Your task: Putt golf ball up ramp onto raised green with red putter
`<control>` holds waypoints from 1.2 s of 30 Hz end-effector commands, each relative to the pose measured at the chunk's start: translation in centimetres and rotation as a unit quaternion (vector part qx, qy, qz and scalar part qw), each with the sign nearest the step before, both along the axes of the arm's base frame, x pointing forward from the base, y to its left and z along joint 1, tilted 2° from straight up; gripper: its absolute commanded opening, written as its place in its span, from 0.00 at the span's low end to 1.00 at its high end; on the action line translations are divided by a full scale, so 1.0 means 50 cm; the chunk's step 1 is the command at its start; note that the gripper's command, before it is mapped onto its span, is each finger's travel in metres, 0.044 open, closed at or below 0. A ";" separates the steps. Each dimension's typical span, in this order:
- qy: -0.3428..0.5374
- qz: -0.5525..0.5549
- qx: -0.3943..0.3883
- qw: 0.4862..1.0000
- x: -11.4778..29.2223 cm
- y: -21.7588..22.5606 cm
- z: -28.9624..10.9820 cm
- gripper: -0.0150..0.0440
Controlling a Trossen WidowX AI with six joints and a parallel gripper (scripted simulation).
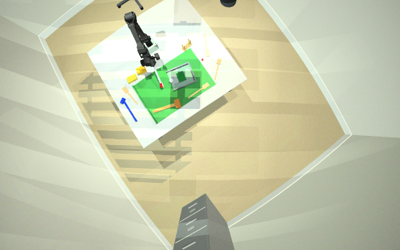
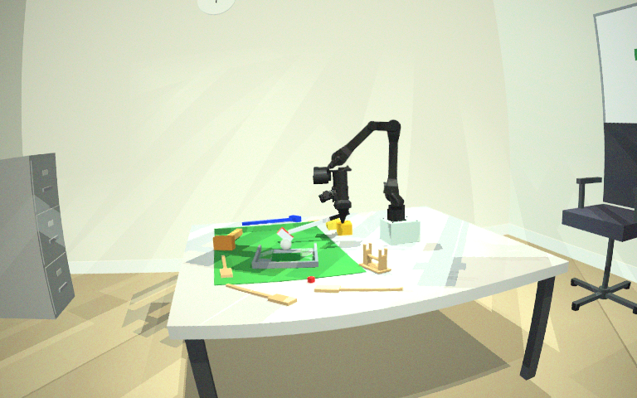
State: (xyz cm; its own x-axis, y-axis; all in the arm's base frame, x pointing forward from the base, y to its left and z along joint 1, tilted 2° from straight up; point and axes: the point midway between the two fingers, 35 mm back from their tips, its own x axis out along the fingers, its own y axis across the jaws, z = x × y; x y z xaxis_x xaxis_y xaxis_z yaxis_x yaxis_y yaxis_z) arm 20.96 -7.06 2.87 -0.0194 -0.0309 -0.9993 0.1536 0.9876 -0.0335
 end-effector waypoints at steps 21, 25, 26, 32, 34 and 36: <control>-0.004 -0.001 -0.001 1.000 0.004 0.005 0.099 0.25; -0.004 -0.001 -0.001 1.000 0.004 0.005 0.099 0.25; -0.004 -0.001 -0.001 1.000 0.004 0.005 0.099 0.25; -0.004 -0.001 -0.001 1.000 0.004 0.005 0.099 0.25; -0.004 -0.001 -0.001 1.000 0.004 0.005 0.099 0.25; -0.004 -0.001 -0.001 1.000 0.004 0.005 0.099 0.25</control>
